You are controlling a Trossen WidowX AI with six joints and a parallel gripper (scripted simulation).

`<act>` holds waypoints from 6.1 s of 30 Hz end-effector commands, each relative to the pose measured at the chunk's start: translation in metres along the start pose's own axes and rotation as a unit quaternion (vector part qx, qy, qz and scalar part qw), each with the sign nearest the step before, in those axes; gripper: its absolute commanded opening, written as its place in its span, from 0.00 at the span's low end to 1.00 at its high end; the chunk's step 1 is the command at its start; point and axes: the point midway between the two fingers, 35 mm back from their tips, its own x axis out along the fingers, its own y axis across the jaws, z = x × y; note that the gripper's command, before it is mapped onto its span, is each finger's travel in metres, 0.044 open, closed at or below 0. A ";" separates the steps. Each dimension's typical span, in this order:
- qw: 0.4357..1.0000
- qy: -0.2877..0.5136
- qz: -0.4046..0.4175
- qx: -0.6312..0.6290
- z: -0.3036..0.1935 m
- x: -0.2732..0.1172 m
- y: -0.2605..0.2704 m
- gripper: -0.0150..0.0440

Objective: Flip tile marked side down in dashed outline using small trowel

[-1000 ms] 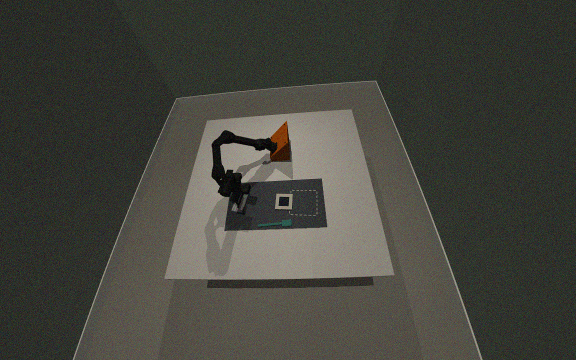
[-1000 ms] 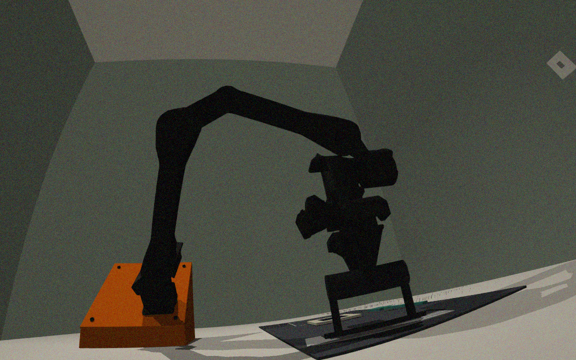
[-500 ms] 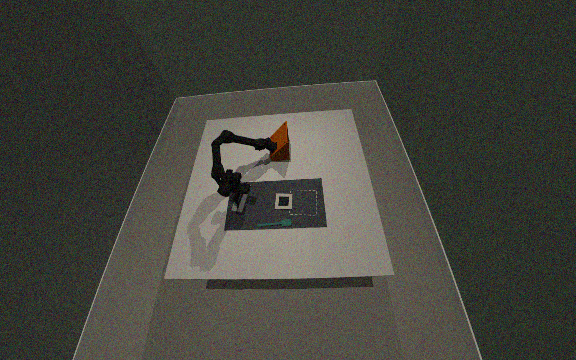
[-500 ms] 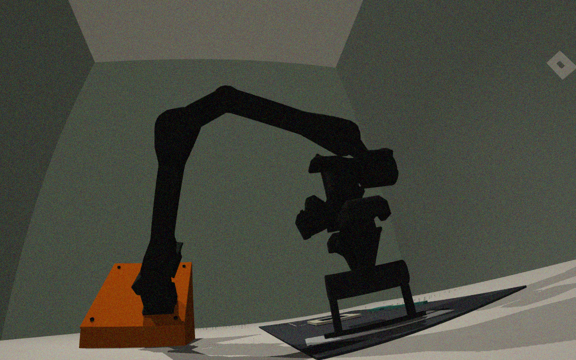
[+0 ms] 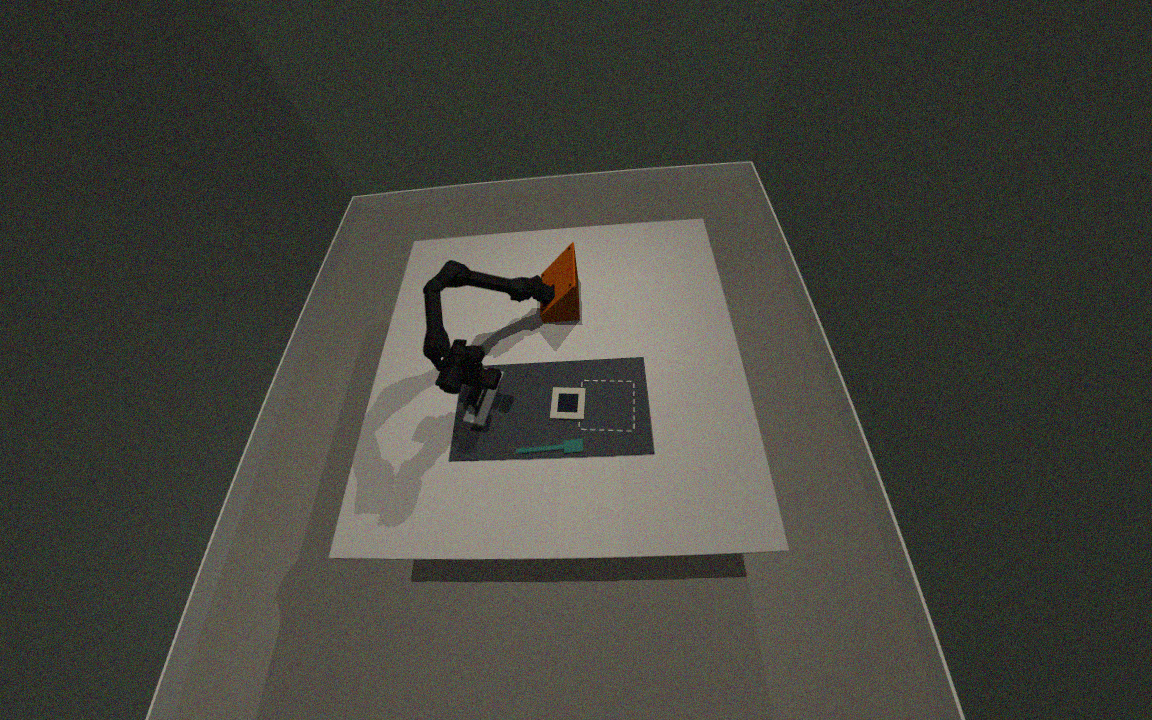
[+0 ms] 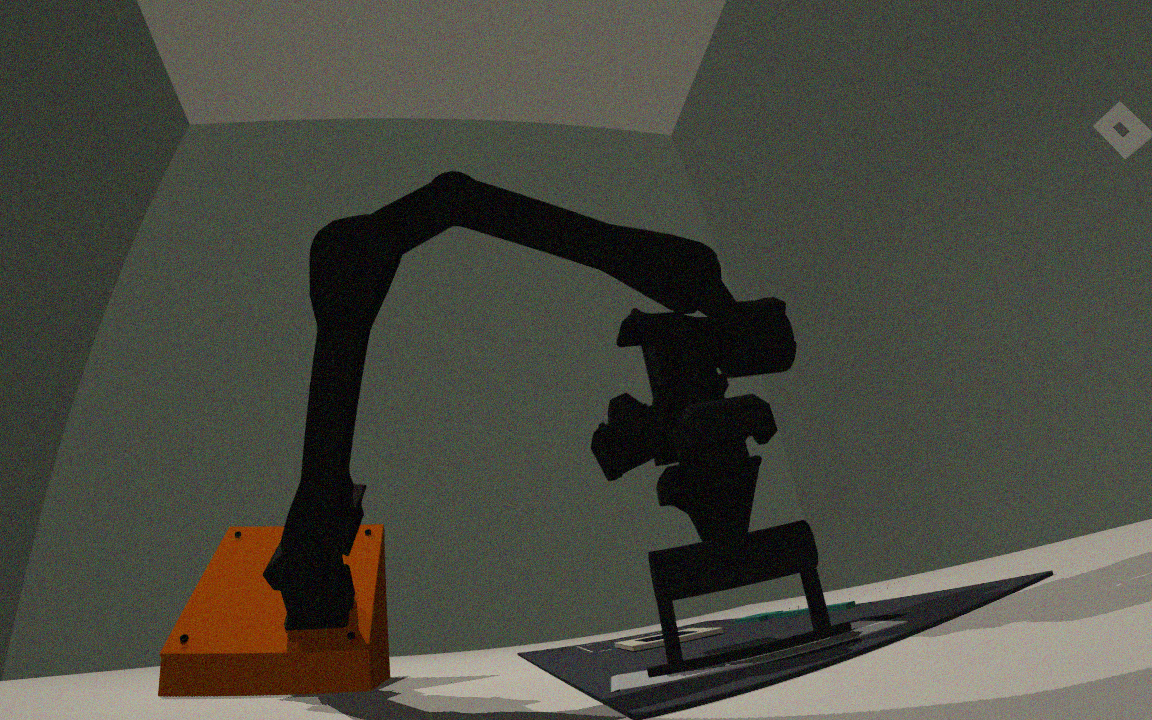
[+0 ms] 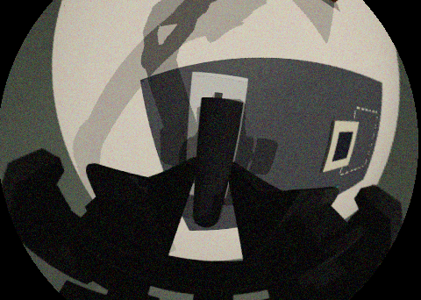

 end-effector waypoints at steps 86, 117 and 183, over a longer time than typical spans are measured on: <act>0.884 -0.001 -0.013 0.468 0.001 -0.053 -0.001 0.76; 0.561 -0.094 -0.119 0.814 0.022 -0.030 0.006 0.76; -0.344 -0.386 -0.180 0.837 0.044 -0.013 0.020 0.76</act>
